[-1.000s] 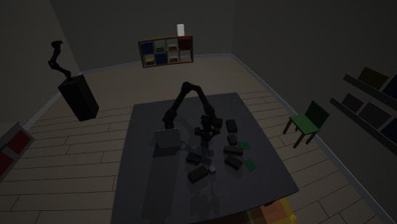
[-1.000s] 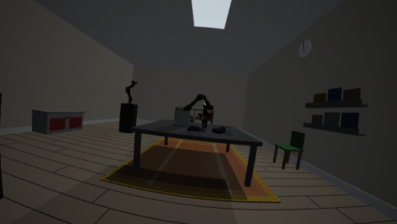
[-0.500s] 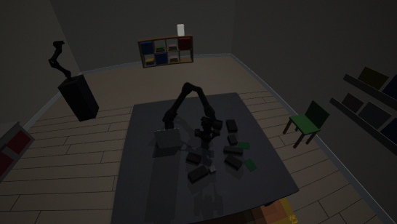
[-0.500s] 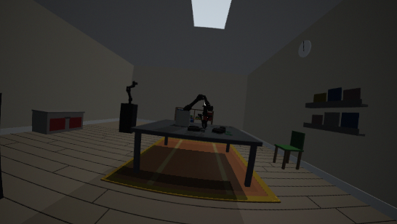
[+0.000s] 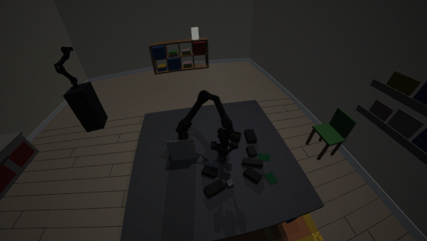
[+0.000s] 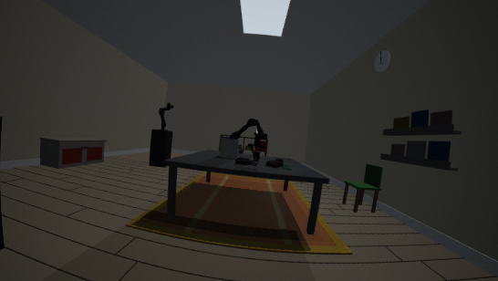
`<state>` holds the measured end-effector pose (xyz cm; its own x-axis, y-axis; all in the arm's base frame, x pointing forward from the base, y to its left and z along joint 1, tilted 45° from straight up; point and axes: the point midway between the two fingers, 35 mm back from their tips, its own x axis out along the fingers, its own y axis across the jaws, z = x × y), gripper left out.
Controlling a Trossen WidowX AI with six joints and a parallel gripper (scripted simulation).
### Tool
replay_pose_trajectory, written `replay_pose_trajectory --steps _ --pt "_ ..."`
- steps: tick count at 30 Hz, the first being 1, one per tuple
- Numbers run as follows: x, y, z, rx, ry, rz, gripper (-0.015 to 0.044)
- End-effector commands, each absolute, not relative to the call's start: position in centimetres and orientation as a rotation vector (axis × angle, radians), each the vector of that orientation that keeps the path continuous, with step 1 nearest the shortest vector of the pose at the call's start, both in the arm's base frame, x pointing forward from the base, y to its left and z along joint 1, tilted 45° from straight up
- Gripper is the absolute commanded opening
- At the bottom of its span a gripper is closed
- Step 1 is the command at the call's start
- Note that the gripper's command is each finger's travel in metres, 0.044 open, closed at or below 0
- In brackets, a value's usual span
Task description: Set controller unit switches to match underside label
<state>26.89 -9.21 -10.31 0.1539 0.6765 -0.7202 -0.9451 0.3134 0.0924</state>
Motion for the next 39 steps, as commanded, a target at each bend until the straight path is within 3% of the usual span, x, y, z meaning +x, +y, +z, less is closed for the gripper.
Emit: replay_pose_trajectory --steps 1,39 --pt "26.8 -8.9 -10.7 -0.426 0.749 1.224 0.0338" --pt "26.7 -8.4 -13.5 -0.426 0.749 1.223 0.0338"
